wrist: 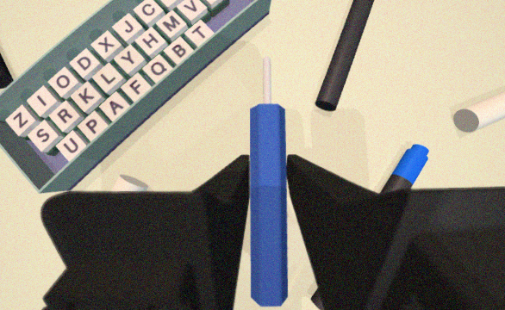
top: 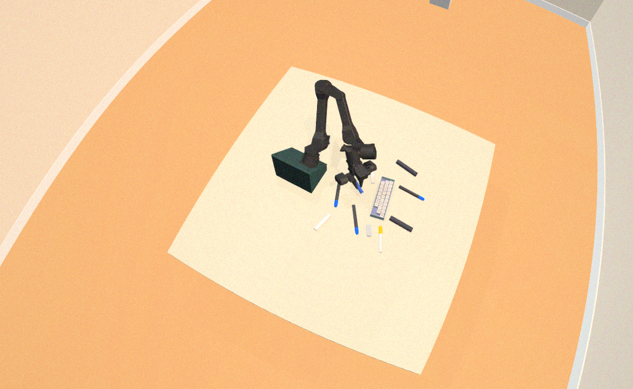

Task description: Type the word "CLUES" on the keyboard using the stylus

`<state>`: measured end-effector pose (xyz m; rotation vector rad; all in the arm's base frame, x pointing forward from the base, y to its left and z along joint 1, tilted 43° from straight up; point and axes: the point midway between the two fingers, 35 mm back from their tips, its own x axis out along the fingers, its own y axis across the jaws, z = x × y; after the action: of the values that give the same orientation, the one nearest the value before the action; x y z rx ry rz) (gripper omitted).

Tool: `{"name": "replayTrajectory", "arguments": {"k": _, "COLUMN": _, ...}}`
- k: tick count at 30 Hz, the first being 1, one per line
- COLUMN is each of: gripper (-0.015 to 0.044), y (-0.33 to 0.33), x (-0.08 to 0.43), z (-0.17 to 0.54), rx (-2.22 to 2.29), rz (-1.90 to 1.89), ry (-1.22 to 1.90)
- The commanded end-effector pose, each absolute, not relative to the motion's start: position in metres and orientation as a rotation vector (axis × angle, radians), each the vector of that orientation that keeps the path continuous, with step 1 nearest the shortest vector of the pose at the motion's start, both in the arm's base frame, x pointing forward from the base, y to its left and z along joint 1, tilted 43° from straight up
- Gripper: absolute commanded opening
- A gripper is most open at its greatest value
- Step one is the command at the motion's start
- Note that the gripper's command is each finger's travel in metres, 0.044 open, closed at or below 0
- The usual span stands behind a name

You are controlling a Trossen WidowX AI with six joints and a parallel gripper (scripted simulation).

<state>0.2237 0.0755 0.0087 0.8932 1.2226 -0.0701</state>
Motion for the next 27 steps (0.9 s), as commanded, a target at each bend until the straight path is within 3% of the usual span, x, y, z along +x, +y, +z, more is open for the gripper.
{"name": "replayTrajectory", "arguments": {"k": 1, "gripper": 0.0000, "y": 0.075, "x": 0.233, "z": 0.012, "rx": 0.824, "rz": -0.056, "ry": 1.232}}
{"name": "replayTrajectory", "arguments": {"k": 27, "gripper": 0.0000, "y": 0.069, "x": 0.290, "z": 0.035, "rx": 0.244, "rz": 0.112, "ry": 1.369}}
